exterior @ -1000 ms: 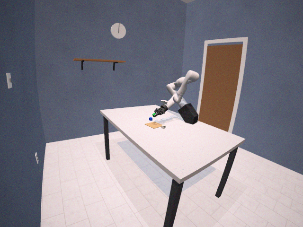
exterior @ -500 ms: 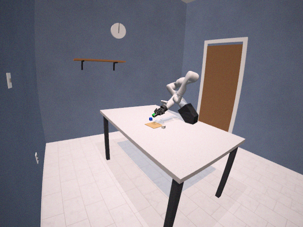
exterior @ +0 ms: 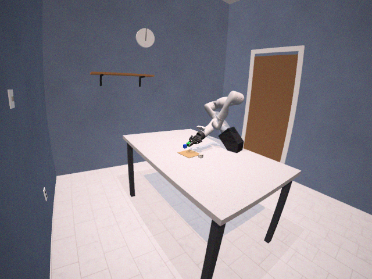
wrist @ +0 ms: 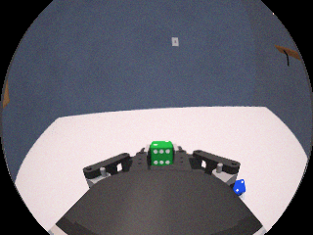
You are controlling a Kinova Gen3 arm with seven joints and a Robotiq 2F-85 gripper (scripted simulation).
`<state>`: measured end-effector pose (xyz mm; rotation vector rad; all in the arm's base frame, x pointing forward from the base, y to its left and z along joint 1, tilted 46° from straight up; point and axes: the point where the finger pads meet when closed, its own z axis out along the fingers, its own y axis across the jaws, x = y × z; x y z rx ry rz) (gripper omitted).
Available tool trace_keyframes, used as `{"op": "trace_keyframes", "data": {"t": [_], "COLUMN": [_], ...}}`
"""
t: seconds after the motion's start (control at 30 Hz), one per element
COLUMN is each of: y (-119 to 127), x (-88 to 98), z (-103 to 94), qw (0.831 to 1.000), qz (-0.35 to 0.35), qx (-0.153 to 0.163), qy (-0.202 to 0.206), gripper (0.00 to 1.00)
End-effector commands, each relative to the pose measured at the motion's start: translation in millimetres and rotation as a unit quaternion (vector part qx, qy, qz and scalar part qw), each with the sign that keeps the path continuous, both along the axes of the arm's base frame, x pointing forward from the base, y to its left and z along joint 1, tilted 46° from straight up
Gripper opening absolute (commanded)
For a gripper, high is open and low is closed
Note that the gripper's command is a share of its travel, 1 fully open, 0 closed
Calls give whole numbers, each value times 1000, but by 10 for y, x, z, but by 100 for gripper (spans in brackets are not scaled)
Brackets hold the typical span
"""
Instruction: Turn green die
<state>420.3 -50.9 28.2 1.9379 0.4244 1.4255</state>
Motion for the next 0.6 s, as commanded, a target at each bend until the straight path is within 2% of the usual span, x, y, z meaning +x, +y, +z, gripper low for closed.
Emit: {"op": "trace_keyframes", "data": {"t": [0.0, 0.37, 0.57], "y": [-127, -313, -353], "x": [10, 45, 52], "z": [-91, -275, -314], "qw": [1000, 1000, 1000], "qz": [-3, -3, -3], "qx": [0, 0, 0], "qy": [-1, -1, -1], "gripper": [26, 26, 26]}}
